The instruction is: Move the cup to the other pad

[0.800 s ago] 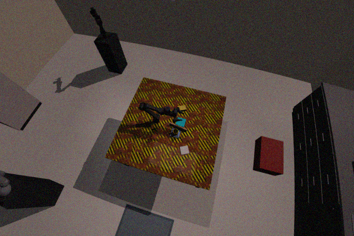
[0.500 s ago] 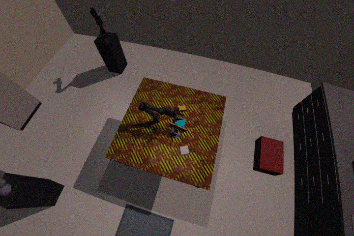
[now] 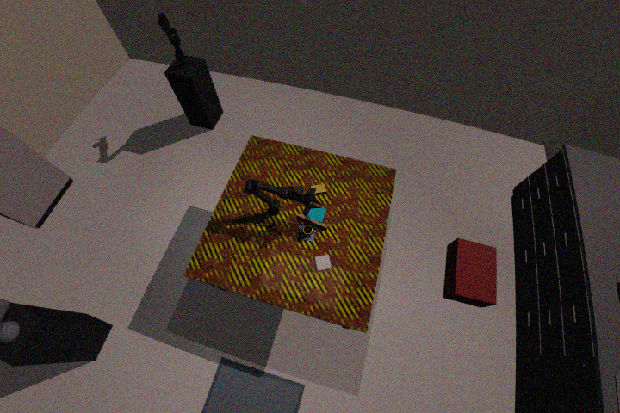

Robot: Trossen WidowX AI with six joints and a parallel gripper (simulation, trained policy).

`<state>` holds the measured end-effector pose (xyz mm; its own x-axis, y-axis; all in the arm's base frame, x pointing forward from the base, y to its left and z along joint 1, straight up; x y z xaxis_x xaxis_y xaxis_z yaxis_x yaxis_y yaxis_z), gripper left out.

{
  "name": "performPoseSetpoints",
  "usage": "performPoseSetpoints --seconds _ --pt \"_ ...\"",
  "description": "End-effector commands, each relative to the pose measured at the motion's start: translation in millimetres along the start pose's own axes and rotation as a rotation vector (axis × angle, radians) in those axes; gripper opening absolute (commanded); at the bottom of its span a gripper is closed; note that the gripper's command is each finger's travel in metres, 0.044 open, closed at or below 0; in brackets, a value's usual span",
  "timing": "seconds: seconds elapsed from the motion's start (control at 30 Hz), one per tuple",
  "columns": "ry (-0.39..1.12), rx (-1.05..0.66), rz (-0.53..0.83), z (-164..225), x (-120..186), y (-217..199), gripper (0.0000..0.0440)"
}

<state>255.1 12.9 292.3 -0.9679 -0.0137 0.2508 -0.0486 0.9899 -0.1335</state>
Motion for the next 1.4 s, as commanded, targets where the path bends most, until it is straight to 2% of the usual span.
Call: performPoseSetpoints --seconds 0.0,0.37,1.1,1.37 --pt "0.04 -0.015 -0.013 -3 -2 3 0.0113" --pt "0.195 -0.053 -0.048 -4 -8 10 0.0131" --pt "0.537 -0.068 -0.073 -1 -19 17 0.0103" --pt "0.664 -0.048 -0.073 3 -22 15 0.0118"
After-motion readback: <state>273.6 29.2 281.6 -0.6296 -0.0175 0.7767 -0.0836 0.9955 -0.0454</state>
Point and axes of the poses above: the point midway between the two fingers, 35 mm back from their tips, its own x axis back along the fingers, its own y axis across the jaws, z = x × y, the point moved 7 cm from there along x, back along the fingers, and after that the axes turned 13 degrees about x, right-handed, at the moved point
